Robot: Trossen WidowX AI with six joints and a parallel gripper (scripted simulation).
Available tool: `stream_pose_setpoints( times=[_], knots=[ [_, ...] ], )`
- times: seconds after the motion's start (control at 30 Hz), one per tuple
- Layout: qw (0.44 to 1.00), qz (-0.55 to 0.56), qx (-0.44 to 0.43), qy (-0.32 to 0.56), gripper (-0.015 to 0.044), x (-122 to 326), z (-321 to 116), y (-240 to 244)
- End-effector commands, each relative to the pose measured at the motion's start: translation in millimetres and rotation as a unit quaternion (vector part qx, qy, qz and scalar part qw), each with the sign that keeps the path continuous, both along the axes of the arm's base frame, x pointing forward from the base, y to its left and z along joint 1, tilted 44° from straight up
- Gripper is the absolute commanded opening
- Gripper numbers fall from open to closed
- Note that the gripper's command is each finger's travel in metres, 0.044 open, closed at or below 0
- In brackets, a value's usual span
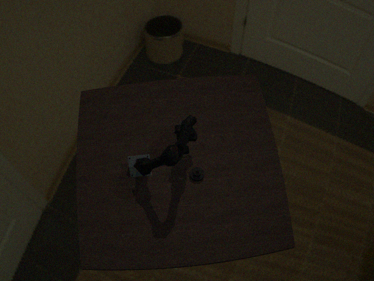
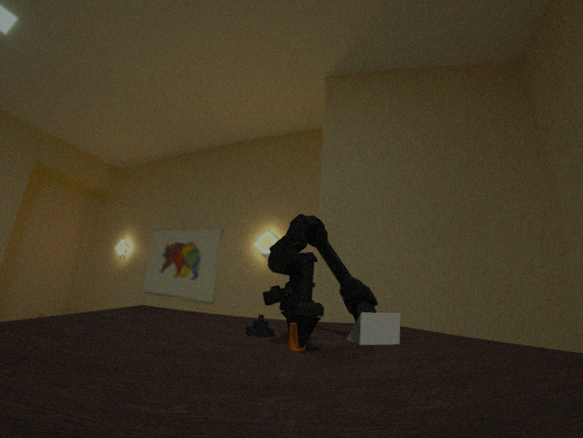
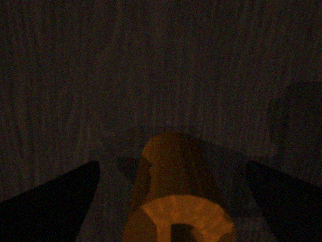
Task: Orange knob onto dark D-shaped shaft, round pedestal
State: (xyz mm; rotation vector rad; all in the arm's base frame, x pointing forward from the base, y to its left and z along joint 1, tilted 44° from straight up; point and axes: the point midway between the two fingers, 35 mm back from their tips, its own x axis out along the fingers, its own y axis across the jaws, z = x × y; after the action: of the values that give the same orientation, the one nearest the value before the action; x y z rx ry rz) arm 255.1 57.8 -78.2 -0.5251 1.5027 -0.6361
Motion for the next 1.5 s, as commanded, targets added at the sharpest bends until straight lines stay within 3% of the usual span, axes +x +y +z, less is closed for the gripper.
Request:
stream_pose_setpoints(
  times=[0.0,0.23,0.43,0.6,1.47],
  knots=[
    [1.0,0.003,-0.004,0.004,0.0361,-2,-3,-3],
    [1.0,0.003,-0.004,0.004,0.0177,-2,-3,-3],
    [1.0,0.003,-0.004,0.004,0.0138,-2,-3,-3],
    [0.999,0.014,0.018,-0.031,0.0006,11,4,18],
    [1.0,0.003,-0.002,0.005,0.0,3,99,93]
  ],
)
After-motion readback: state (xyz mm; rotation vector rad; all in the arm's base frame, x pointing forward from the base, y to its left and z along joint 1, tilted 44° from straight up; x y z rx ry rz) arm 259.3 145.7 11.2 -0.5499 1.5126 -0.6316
